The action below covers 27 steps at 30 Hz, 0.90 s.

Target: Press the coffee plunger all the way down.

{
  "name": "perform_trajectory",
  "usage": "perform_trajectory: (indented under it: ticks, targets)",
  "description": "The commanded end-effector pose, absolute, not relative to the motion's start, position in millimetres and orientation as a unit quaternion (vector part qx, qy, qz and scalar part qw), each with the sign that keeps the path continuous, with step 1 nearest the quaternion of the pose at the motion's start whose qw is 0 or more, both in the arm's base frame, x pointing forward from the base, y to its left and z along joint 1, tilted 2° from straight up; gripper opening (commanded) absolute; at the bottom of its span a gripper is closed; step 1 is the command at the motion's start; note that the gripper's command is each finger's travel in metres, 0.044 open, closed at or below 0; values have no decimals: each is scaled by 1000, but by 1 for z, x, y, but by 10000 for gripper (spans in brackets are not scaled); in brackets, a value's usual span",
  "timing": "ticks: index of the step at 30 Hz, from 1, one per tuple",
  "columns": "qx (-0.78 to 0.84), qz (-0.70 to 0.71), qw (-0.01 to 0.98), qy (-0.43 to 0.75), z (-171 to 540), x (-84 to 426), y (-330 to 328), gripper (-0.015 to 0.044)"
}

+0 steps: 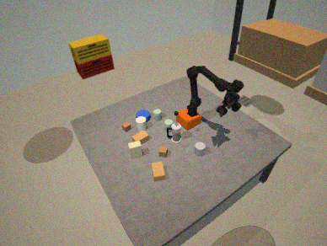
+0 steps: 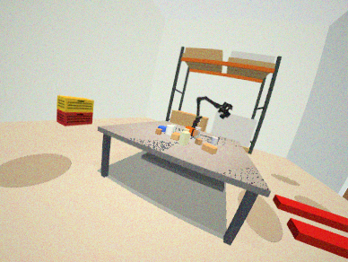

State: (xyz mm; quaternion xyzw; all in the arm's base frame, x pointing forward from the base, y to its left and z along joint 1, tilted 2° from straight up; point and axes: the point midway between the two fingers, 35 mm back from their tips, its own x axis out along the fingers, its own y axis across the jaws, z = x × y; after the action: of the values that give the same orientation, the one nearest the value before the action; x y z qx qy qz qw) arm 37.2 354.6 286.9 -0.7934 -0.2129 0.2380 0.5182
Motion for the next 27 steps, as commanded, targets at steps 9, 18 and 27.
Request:
perform_trajectory:
  ticks: [9, 18, 27]
  targets:
    - [-720, 281, 621, -124, 288, 111, 323, 440]
    - [-537, 307, 785, 41, 284, 192, 233, 440]
    - [-288, 272, 899, 185, 272, 205, 138, 440]
